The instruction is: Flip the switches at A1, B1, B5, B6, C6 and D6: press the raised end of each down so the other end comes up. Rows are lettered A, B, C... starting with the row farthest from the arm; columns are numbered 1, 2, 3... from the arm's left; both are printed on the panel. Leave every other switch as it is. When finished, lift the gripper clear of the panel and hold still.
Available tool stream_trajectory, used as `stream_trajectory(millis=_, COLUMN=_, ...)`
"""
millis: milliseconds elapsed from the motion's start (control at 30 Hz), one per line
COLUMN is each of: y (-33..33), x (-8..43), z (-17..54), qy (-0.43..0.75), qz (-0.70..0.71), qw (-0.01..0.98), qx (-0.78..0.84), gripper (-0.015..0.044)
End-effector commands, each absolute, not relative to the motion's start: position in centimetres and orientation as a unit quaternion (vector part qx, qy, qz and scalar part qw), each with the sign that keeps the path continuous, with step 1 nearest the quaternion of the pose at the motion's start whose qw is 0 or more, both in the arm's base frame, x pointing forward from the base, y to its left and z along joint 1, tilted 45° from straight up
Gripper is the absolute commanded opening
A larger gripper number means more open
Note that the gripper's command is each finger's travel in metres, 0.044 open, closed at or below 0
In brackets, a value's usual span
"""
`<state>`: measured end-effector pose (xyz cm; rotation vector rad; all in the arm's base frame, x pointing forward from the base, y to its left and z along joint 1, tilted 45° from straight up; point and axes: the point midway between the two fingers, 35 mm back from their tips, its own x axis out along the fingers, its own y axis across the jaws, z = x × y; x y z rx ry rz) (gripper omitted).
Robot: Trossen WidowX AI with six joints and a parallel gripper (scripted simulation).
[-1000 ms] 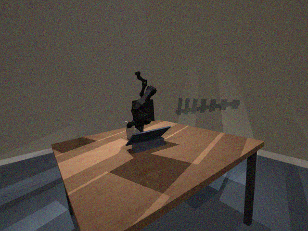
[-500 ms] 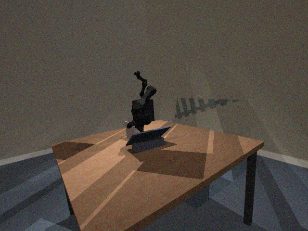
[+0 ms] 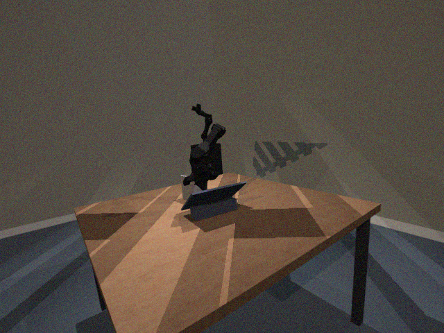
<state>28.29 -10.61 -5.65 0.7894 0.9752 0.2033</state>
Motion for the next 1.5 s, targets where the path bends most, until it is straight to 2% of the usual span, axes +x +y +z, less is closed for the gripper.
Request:
stream_trajectory(millis=0, y=-10.5, x=28.2, z=-5.8, qy=0.459, qz=0.092, qw=0.803, qx=0.37, gripper=0.0)
stream_trajectory(millis=267, y=-10.7, x=28.2, z=-5.6, qy=0.456, qz=0.094, qw=0.804, qx=0.369, gripper=0.0)
stream_trajectory(millis=433, y=-13.5, x=24.5, z=-1.8, qy=0.45, qz=0.086, qw=0.808, qx=0.371, gripper=0.0)
stream_trajectory(millis=567, y=-13.6, x=24.4, z=-1.7, qy=0.45, qz=0.086, qw=0.808, qx=0.371, gripper=0.0)
stream_trajectory(millis=833, y=-10.6, x=19.7, z=-3.6, qy=0.451, qz=0.085, qw=0.807, qx=0.371, gripper=0.0)
stream_trajectory(millis=1467, y=-8.2, x=22.3, z=-6.6, qy=0.439, qz=0.082, qw=0.813, qx=0.373, gripper=0.0)
